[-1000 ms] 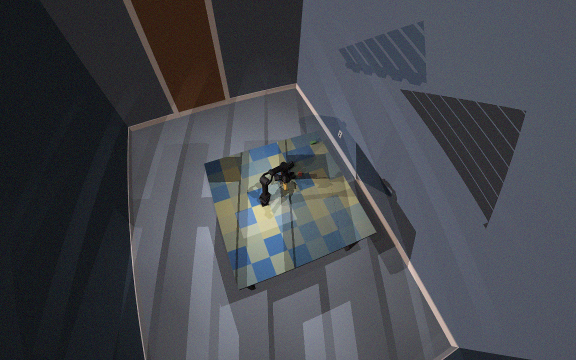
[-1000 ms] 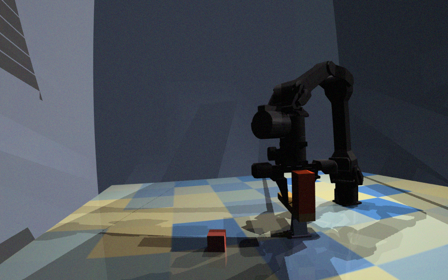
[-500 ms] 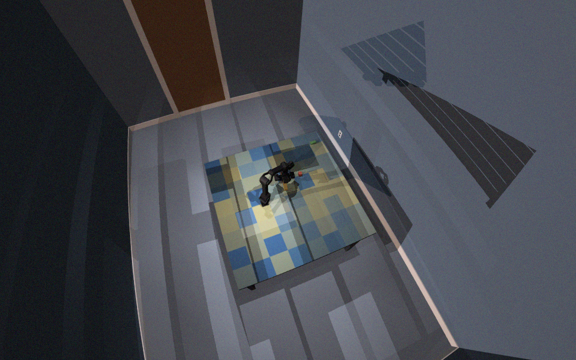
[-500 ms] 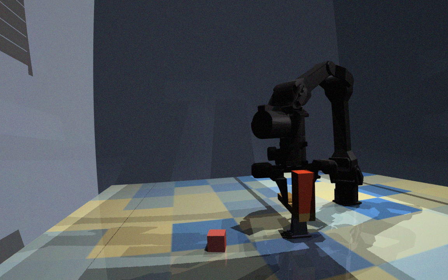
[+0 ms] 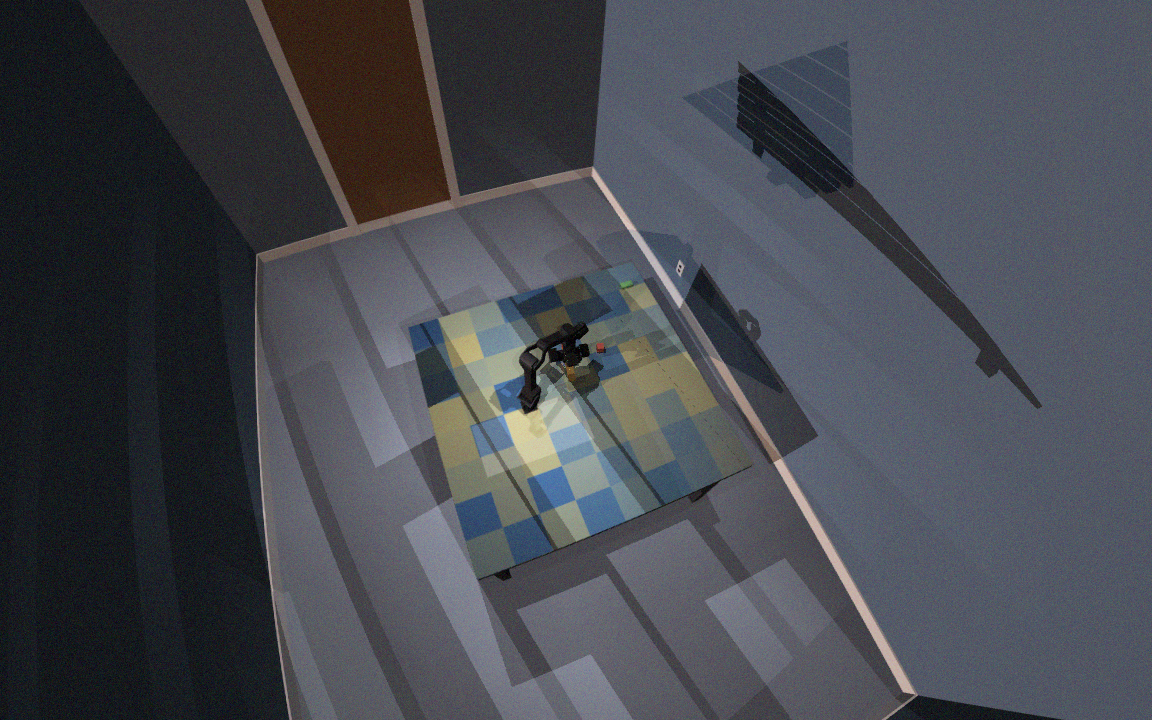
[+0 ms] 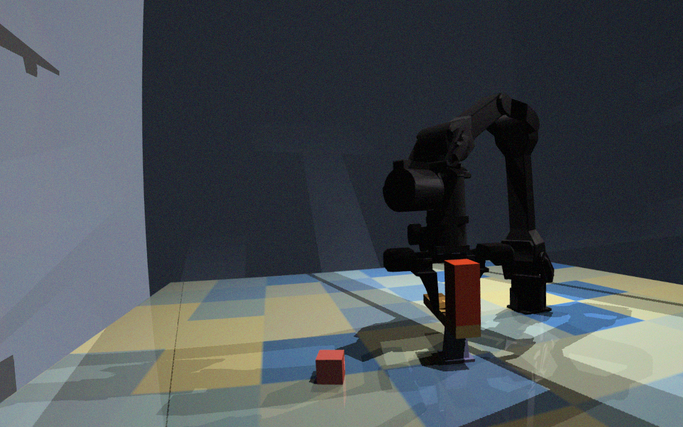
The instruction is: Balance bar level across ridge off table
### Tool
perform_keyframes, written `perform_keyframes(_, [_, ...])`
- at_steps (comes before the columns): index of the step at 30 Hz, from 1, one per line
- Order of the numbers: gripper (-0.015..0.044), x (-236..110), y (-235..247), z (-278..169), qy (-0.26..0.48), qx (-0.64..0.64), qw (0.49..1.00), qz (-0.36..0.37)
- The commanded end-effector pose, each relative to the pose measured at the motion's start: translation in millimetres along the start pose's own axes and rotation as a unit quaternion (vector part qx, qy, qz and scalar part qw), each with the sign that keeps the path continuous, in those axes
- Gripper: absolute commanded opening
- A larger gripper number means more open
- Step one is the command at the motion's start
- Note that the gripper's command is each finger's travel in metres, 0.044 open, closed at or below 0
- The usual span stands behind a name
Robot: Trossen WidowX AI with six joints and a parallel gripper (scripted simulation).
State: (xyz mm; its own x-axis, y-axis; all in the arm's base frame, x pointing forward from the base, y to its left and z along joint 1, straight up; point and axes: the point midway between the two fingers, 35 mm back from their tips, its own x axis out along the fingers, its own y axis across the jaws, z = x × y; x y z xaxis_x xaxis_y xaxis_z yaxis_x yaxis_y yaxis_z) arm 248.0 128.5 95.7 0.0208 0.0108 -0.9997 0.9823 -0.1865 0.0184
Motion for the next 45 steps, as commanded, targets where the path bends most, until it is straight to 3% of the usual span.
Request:
perform_keyframes(1, [0.0172, 0, 0, 0, 0.000, 0.000, 1.000, 0.000])
perform_keyframes(19, [0.0185, 0, 0, 0, 0.000, 0.000, 1.000, 0.000])
perform_keyframes(28, [0.0421, 0, 0, 0, 0.000, 0.000, 1.000, 0.000])
perform_keyframes(32, [0.0440, -2, 0, 0, 0.000, 0.000, 1.000, 0.000])
perform_keyframes(40, [0.0440, -92, 1, -1, 0.000, 0.000, 1.000, 0.000])
perform_keyframes(45, [0.0440, -100, 0, 0, 0.000, 0.000, 1.000, 0.000])
